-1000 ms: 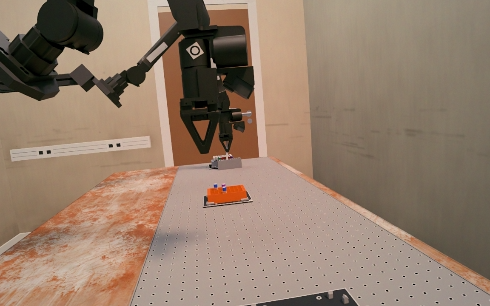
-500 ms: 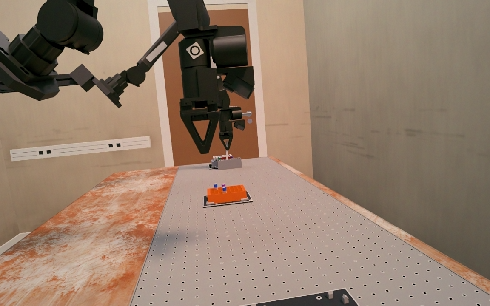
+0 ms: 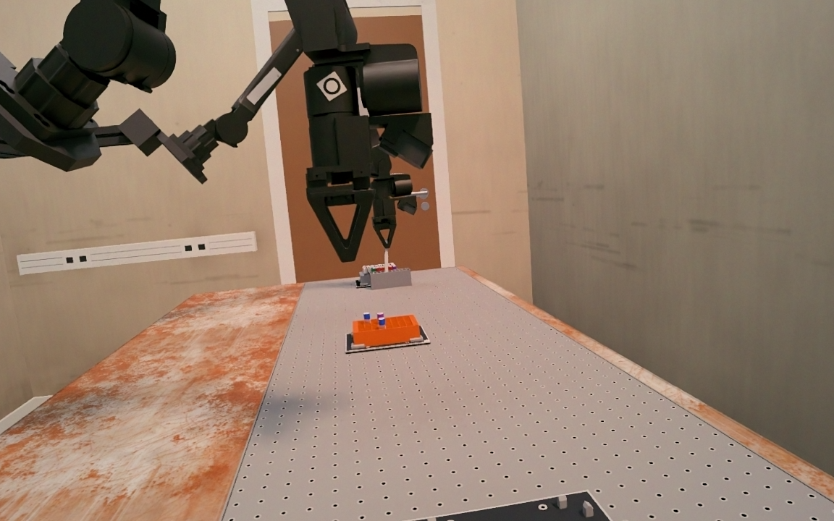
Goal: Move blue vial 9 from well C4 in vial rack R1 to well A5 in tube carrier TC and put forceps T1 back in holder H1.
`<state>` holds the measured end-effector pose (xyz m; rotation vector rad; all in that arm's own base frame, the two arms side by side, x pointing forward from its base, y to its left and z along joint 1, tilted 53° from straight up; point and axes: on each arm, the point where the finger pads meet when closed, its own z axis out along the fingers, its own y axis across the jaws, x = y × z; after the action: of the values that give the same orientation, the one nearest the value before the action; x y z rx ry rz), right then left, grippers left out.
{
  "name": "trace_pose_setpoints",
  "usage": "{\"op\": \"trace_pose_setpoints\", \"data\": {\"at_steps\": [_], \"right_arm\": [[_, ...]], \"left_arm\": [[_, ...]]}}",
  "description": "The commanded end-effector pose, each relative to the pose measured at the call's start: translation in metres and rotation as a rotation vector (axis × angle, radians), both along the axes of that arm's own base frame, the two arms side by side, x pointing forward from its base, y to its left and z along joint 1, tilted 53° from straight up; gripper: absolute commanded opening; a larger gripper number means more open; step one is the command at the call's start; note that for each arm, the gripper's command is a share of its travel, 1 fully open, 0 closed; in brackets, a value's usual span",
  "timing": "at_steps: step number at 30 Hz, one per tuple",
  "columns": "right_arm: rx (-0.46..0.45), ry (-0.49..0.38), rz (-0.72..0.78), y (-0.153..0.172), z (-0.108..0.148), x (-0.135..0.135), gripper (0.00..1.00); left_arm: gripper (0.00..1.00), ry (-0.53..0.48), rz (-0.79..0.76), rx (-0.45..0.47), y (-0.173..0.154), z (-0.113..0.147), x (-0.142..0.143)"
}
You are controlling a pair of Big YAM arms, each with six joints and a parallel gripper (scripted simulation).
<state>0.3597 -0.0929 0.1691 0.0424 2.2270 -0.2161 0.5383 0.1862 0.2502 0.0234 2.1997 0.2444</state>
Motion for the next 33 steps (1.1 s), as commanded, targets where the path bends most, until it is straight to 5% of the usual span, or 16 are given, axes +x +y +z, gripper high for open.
{"op": "trace_pose_setpoints", "data": {"at_steps": [1, 33], "right_arm": [[-0.012, -0.010, 0.000, -0.002, 0.006, 0.002, 1.00], [-0.012, -0.010, 0.000, -0.002, 0.006, 0.002, 1.00]], "left_arm": [[0.24, -0.007, -0.001, 0.013, 0.001, 0.014, -0.013], [0.24, -0.007, -0.005, 0.013, -0.009, 0.036, -0.043]]}}
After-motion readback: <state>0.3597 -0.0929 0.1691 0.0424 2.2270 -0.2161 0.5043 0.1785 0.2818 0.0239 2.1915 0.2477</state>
